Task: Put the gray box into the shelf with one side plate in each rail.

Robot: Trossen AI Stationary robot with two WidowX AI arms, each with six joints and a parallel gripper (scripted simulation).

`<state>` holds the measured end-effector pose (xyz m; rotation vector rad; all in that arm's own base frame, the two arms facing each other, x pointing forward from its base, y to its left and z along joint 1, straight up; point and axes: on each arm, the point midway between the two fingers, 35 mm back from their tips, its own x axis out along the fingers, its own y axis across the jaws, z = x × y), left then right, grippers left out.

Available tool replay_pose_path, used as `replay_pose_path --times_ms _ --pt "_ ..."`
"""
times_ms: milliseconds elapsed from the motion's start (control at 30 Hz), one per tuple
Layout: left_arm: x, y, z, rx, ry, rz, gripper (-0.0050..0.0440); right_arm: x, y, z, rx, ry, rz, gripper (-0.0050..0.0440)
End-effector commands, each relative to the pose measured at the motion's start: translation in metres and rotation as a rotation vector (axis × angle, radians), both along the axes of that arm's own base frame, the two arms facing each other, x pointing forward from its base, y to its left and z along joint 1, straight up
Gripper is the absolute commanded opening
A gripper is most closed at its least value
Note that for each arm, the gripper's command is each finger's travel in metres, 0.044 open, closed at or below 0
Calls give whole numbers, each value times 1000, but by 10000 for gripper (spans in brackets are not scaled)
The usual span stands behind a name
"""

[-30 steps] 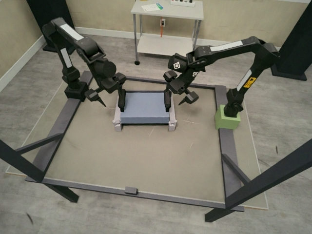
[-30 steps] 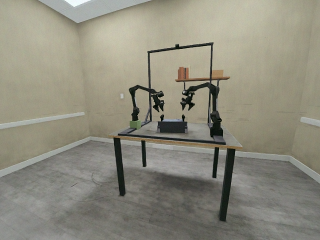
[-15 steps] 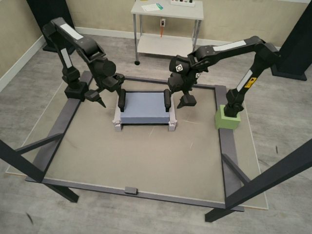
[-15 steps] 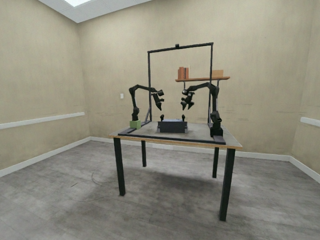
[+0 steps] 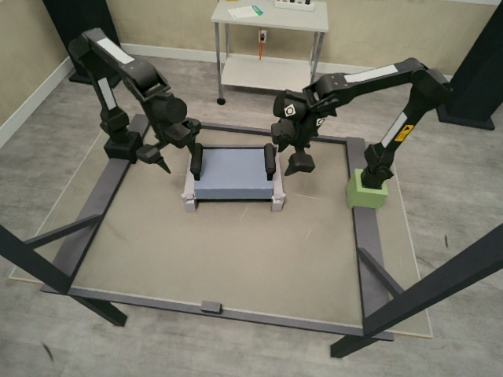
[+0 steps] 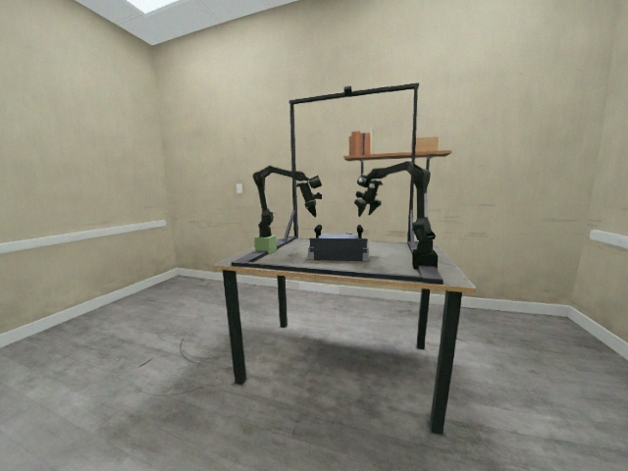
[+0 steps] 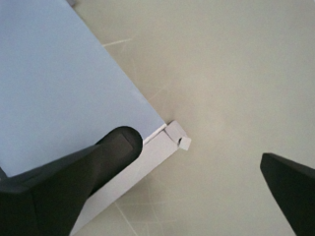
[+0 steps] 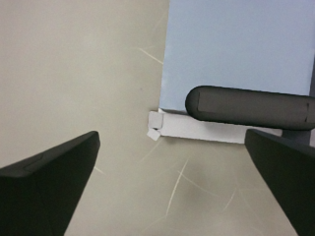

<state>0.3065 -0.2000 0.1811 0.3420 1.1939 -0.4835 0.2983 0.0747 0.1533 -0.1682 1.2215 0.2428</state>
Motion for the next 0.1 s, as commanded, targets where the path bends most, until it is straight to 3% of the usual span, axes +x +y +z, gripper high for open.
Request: replay_pose_path --times_ms 0,67 --pt "1 -1 10 -17 -24 1 440 4 0 14 9 -42 -7 440" --pt "1 -1 10 -17 -24 1 440 4 0 14 9 -42 -7 440"
